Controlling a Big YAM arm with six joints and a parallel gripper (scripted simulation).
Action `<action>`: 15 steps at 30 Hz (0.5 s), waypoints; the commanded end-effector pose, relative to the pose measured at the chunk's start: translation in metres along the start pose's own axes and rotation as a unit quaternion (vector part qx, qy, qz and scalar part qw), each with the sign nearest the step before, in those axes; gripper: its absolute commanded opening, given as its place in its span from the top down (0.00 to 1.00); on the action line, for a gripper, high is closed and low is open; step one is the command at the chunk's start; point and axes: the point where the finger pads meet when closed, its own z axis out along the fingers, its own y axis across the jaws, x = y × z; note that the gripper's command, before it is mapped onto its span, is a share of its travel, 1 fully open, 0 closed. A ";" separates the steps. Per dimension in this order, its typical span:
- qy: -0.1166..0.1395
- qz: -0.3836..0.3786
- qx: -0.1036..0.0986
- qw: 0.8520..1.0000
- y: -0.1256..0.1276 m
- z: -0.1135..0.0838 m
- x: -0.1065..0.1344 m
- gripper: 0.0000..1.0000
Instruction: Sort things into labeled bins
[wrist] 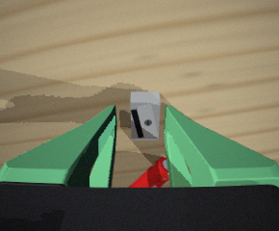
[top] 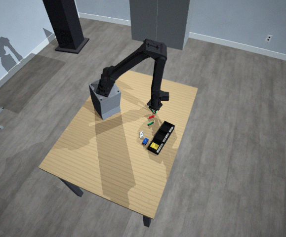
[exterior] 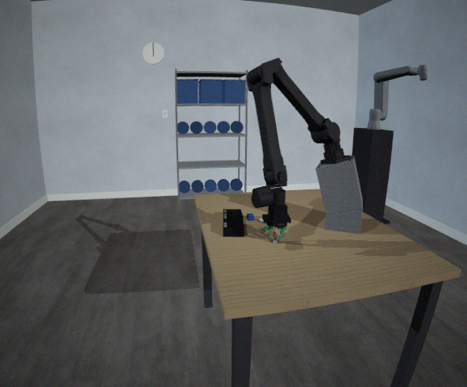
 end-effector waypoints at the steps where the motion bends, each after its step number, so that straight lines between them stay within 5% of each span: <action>1: 0.002 -0.003 -0.007 1.000 0.001 0.005 0.002 0.72; 13: 0.002 -0.003 -0.008 1.000 0.001 0.005 0.003 0.72; 14: 0.002 -0.003 -0.008 1.000 0.001 0.005 0.003 0.91; 15: 0.002 -0.002 -0.007 1.000 0.001 0.005 0.003 0.91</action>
